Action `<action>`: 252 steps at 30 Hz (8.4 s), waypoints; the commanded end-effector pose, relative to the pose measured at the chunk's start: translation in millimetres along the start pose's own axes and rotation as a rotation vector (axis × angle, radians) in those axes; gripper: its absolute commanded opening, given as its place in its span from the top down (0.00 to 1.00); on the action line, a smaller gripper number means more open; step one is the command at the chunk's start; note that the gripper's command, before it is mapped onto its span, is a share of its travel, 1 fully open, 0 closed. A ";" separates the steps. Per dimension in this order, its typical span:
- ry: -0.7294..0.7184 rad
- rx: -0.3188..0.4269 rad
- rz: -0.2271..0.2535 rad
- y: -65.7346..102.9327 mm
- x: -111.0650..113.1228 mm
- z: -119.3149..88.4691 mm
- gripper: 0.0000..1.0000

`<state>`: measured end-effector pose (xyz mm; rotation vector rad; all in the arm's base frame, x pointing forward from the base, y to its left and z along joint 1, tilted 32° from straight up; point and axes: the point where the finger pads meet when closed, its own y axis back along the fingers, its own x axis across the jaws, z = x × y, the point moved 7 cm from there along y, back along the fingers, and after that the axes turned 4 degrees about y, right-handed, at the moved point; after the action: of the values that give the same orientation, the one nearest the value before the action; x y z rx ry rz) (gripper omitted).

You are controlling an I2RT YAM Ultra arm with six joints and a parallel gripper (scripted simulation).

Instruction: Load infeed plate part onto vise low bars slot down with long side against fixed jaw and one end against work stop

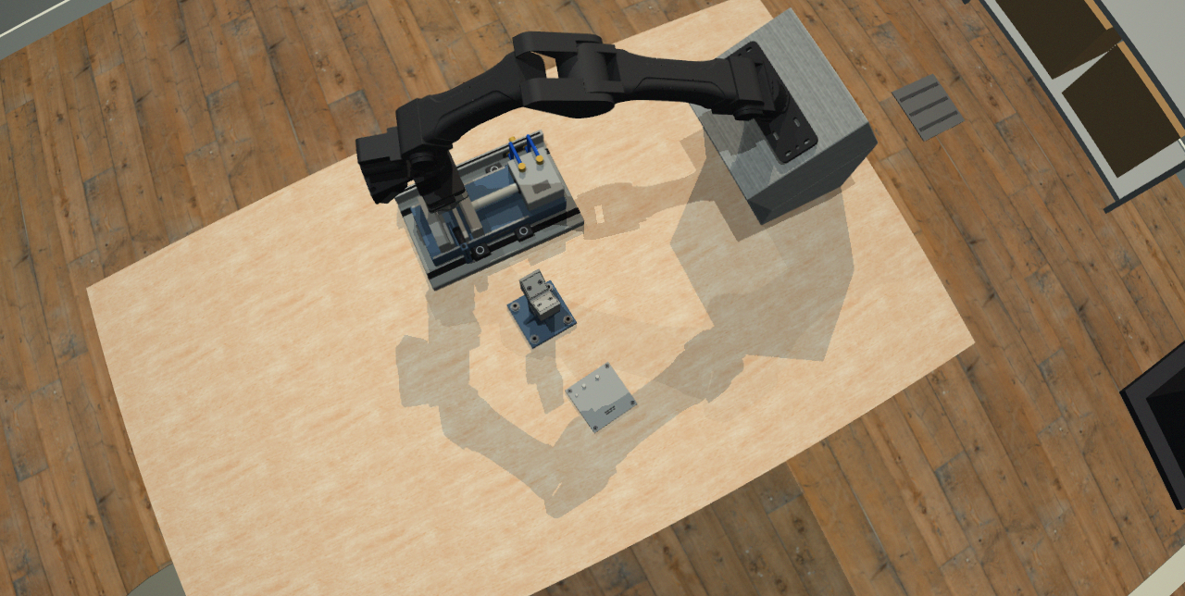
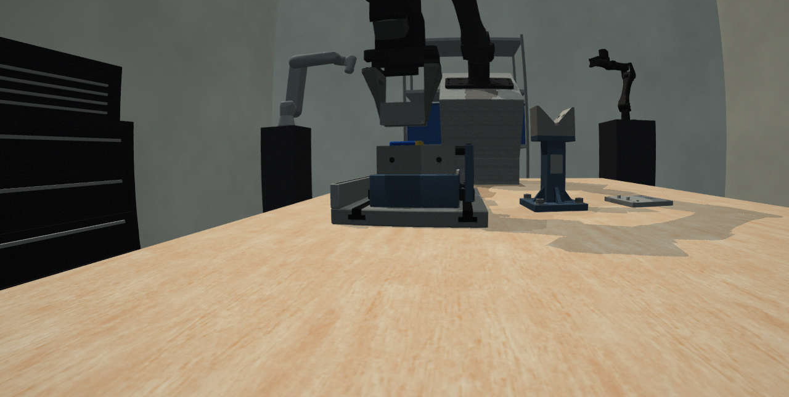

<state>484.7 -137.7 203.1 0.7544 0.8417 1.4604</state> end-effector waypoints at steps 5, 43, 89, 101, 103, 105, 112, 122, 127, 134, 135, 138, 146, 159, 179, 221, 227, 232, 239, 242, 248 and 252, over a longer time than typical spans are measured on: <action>0.005 -0.038 -0.014 10.4 0.9 8.1 1.00; 0.004 -0.041 -0.016 -10.0 -0.2 9.7 1.00; 0.005 -0.049 -0.019 -5.9 0.0 11.4 1.00; 0.005 -0.049 -0.019 -5.9 0.0 11.5 1.00; 0.005 -0.050 -0.019 -5.9 0.0 11.5 1.00; 0.005 -0.049 -0.019 -6.3 0.0 11.5 1.00; 0.005 -0.049 -0.019 -8.3 -0.2 11.4 1.00; 0.005 -0.044 -0.017 -16.3 -0.3 11.1 1.00; 0.008 -0.060 -0.021 -10.2 -0.2 15.0 1.00; 0.003 -0.050 -0.019 -16.9 -2.0 12.4 1.00; 0.004 -0.053 -0.020 -16.0 -1.8 13.0 1.00; 0.005 -0.055 -0.020 -15.9 -1.3 13.8 1.00; 0.006 -0.067 -0.026 -11.7 -2.1 16.2 1.00; 0.003 -0.046 -0.018 -27.7 -2.0 11.9 1.00; 0.000 -0.034 -0.015 -31.1 -1.3 10.0 1.00; -0.001 -0.026 -0.012 -34.4 -0.5 8.6 1.00; -0.001 -0.026 -0.012 -34.4 -0.5 8.6 1.00; -0.001 -0.026 -0.012 -34.4 -0.5 8.6 1.00; -0.001 -0.025 -0.012 -34.4 -0.5 8.5 1.00; -0.001 -0.025 -0.012 -34.5 -0.5 8.5 1.00; 0.005 -0.048 -0.019 -22.7 -0.2 13.8 1.00; 0.003 -0.044 -0.018 -22.6 -0.8 12.9 1.00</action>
<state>506.4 -136.4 162.9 0.7602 0.8454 1.4607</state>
